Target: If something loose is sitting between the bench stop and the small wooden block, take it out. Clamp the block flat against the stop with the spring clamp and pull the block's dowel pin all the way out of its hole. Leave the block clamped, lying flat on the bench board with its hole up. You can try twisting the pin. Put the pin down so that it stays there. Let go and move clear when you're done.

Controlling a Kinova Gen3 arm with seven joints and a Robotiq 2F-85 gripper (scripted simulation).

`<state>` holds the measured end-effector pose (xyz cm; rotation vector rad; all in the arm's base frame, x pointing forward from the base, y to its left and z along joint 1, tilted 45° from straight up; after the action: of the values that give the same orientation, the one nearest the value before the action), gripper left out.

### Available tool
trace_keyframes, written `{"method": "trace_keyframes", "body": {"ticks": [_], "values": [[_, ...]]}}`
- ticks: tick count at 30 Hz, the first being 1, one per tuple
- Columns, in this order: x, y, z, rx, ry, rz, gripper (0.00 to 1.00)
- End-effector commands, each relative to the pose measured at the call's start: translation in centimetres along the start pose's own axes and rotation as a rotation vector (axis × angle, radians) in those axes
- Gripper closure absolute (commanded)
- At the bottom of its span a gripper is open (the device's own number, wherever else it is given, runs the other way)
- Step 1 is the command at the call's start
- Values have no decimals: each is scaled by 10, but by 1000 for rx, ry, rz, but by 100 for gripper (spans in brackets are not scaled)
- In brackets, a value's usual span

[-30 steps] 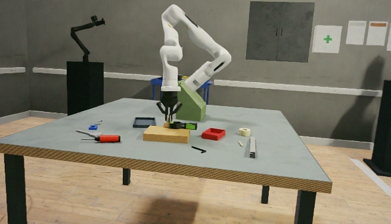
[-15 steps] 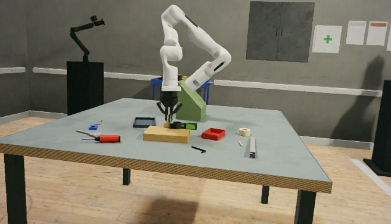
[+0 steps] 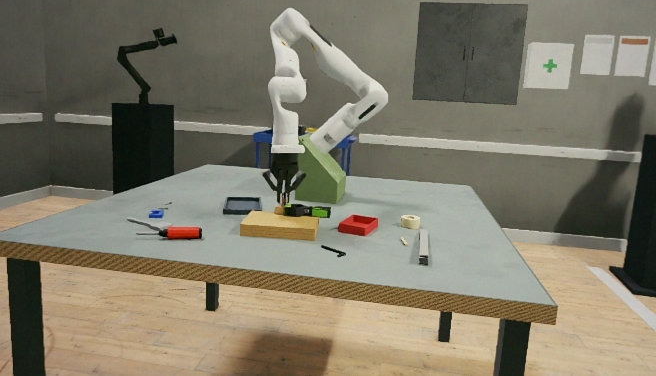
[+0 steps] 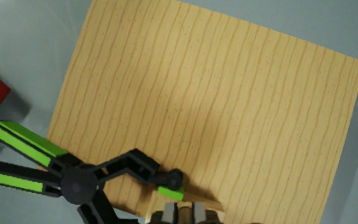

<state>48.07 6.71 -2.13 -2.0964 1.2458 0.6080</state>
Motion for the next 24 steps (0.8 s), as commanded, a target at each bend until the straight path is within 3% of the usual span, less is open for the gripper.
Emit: {"method": "trace_keyframes", "body": {"ticks": [1, 24], "values": [[0, 0, -1, 2, 2, -10, 90], [0, 0, -1, 1, 2, -72, 90]]}}
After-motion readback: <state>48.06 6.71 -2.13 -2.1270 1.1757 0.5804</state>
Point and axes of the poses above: the point where the finger pads meet when closed, its own z axis out along the fingers, its own x axis across the jaws, y = z × x, the point moved 8 cm from there along -z, back along the fingers, and after that the axes turned 3 degrees about z, right-handed, at the moved point
